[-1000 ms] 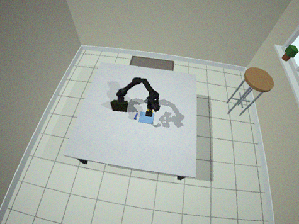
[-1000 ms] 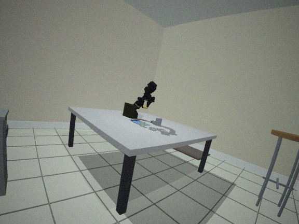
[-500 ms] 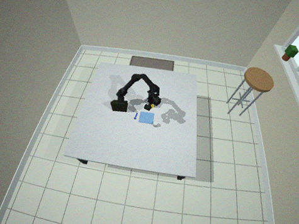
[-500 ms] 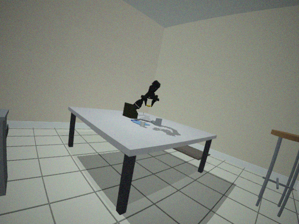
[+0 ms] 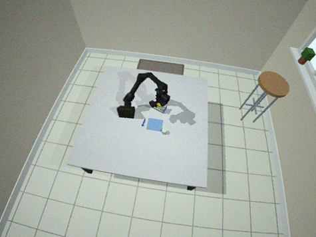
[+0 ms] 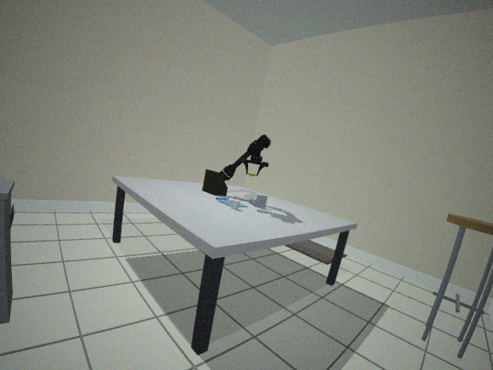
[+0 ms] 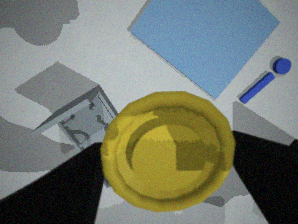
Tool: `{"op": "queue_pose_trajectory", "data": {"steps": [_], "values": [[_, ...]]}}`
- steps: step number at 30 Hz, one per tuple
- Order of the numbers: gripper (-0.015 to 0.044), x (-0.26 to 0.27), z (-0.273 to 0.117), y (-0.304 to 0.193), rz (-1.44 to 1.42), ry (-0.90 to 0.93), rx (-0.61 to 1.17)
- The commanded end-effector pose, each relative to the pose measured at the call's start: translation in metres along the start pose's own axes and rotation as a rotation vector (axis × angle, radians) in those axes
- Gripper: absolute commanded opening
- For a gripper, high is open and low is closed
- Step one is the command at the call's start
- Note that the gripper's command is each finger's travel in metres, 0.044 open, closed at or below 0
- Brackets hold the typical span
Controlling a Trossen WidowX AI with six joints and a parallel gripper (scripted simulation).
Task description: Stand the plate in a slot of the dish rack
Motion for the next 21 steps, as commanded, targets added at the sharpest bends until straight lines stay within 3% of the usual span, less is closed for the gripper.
{"op": "queue_pose_trajectory", "data": {"steps": [1,21], "values": [[0.0000,0.005,0.001,-0.021,0.137,0.003,0.009],[0.0000,0.017,0.008,-0.116,0.826,0.006,0.025]]}}
Point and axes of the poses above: the point midway between the two fingers, 35 mm back from their tips, its own z axis out along the fingers, its own x axis across the jaws, y = z × x, the point moved 1 cm from there along -z, back along the fingers, and after that the axes turned 5 degrees about z, right-handed, at the moved point
